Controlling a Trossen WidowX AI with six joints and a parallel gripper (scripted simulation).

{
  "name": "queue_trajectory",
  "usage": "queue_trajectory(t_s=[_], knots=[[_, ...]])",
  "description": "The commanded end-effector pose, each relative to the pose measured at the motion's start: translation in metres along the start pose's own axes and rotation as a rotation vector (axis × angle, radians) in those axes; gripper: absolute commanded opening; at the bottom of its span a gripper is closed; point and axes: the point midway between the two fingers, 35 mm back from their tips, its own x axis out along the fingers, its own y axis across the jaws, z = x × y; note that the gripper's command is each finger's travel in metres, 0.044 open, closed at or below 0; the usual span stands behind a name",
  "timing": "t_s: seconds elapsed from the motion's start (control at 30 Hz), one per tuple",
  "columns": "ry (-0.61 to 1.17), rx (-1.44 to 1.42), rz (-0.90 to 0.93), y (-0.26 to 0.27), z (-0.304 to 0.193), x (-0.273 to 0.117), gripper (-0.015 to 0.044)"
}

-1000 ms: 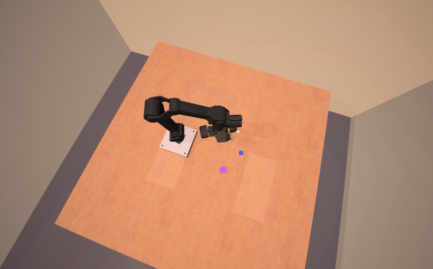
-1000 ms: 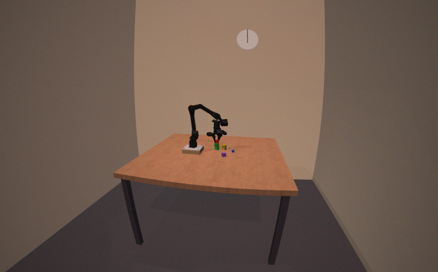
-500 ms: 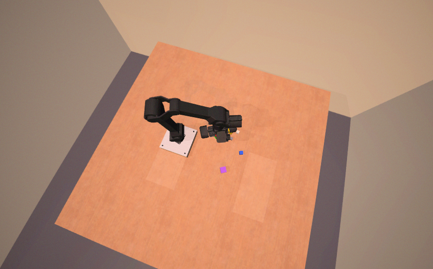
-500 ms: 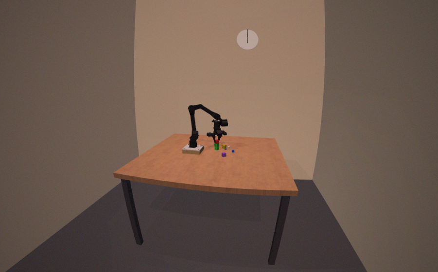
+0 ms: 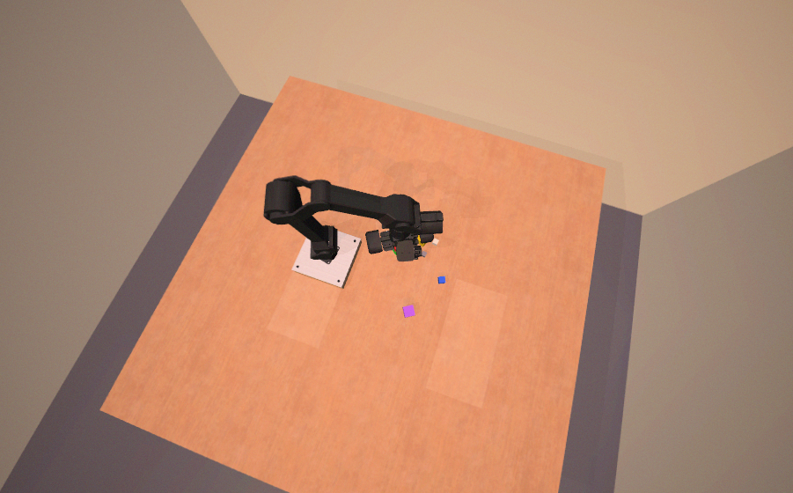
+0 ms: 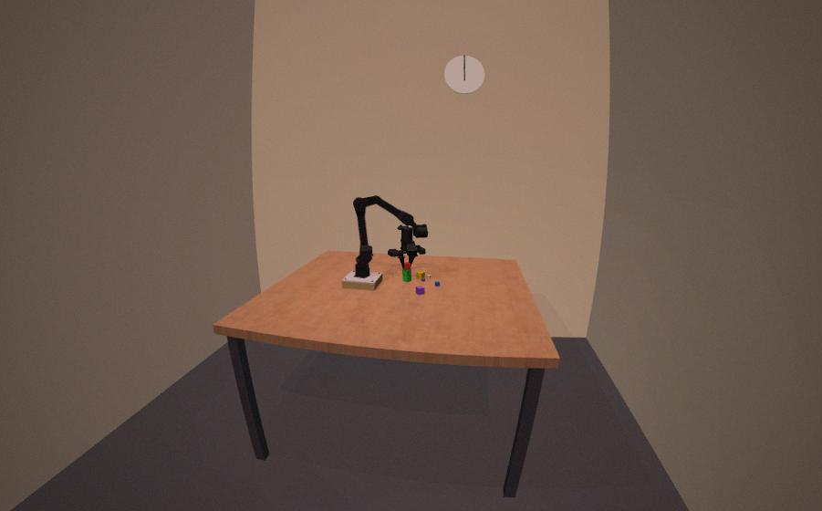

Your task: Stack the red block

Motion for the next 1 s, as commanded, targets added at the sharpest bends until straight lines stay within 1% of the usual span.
queue_trajectory(t_s=[0.0, 0.53, 0.97], knots=[[0.000, 0.000, 0.000, 0.0000, 0.0000, 0.0000, 0.0026], [0.000, 0.000, 0.000, 0.0000, 0.0000, 0.0000, 0.0440], [0.000, 0.000, 0.000, 0.0000, 0.0000, 0.0000, 0.0440]])
